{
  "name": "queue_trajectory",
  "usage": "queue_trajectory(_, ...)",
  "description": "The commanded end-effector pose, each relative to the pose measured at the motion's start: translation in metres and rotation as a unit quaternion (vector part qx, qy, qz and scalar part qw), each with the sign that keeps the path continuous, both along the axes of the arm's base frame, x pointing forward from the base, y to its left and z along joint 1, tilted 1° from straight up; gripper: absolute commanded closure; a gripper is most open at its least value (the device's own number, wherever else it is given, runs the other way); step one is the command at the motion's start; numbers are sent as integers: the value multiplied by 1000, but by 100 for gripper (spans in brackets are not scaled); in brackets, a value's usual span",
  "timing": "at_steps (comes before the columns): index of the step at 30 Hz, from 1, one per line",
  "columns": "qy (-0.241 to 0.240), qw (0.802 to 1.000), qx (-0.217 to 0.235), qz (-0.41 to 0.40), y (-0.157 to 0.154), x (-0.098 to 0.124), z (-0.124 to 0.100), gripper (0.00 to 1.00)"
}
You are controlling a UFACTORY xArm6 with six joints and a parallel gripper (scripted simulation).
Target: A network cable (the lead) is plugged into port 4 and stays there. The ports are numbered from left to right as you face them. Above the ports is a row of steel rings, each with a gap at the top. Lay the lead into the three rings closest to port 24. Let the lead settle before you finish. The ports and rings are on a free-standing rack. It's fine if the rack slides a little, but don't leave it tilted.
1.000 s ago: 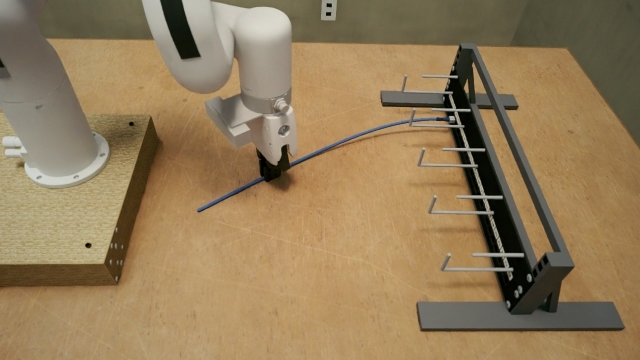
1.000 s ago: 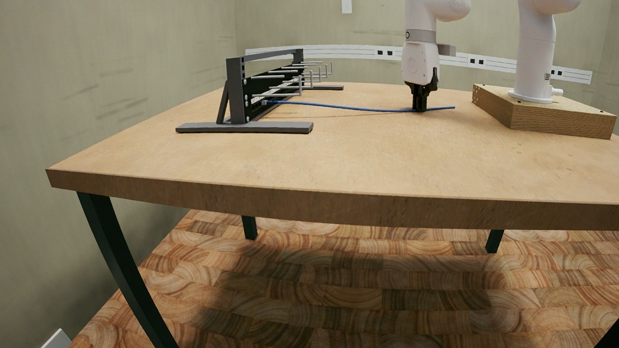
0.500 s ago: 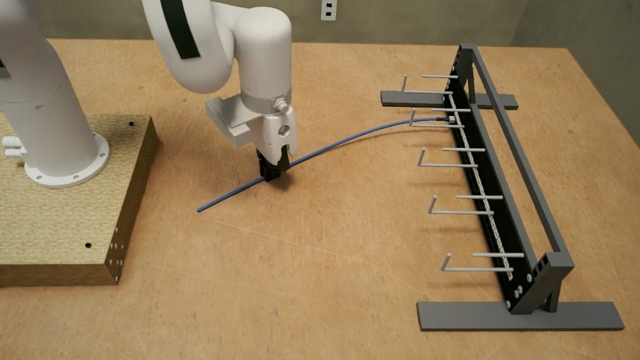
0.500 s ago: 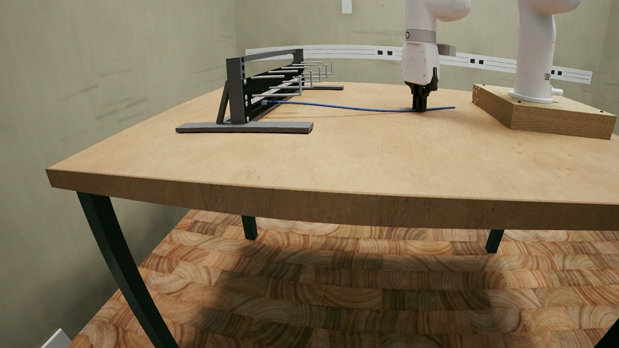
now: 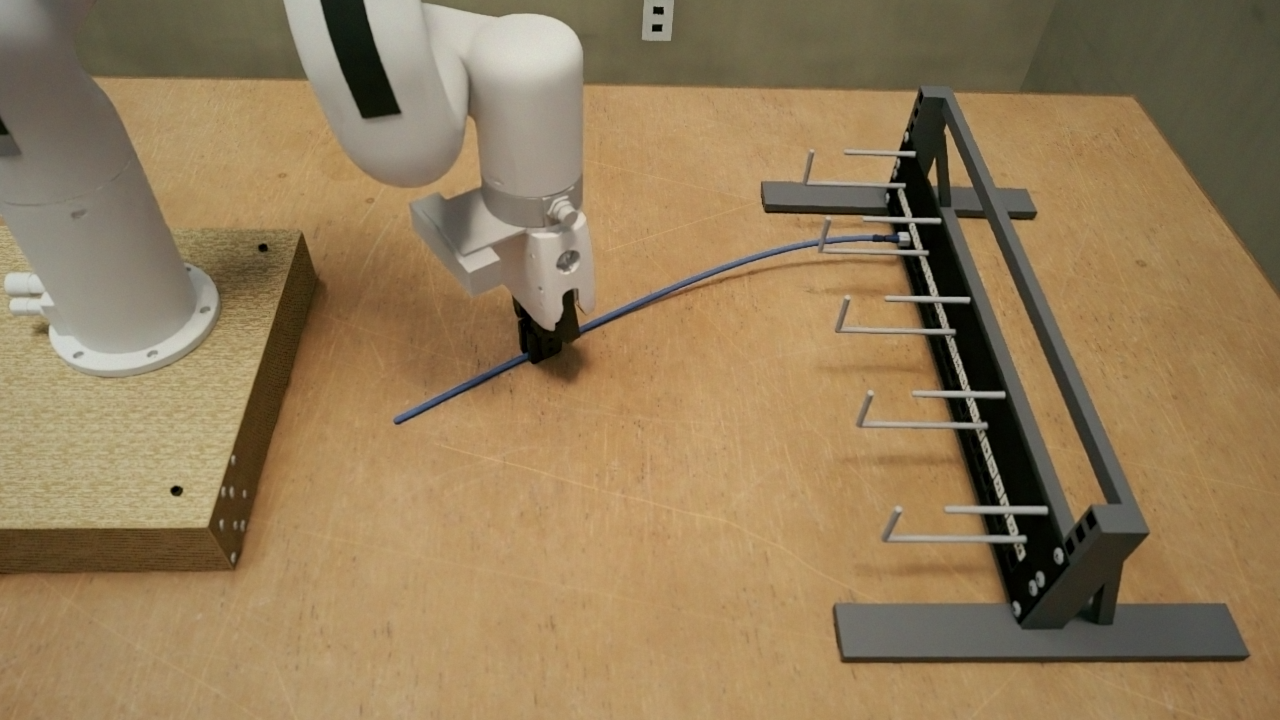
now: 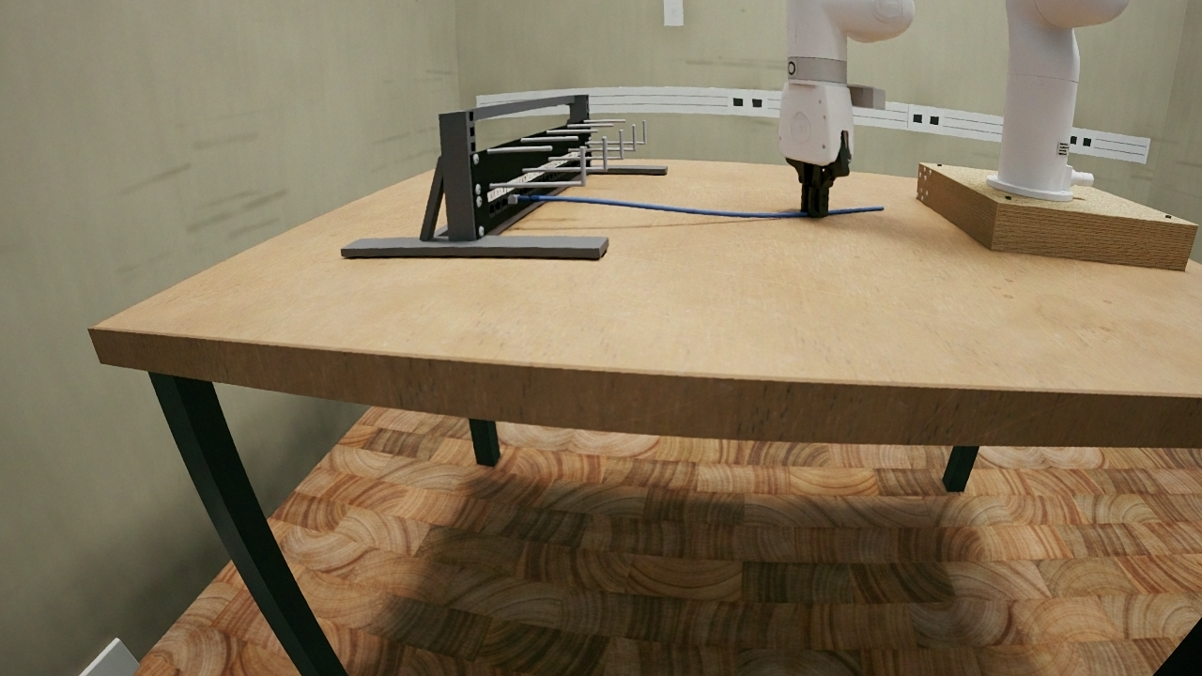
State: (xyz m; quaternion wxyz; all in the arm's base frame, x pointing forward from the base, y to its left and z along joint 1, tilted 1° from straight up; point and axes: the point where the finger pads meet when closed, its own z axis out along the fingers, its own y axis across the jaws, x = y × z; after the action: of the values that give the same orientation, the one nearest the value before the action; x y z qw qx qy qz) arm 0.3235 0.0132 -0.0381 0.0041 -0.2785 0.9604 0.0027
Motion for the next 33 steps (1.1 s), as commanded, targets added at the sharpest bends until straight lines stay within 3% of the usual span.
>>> queue_trajectory(1, -1, 1000, 0, 0, 0, 1, 1, 100)
queue_trajectory(33, -1, 1000, 0, 0, 0, 1, 9, 100)
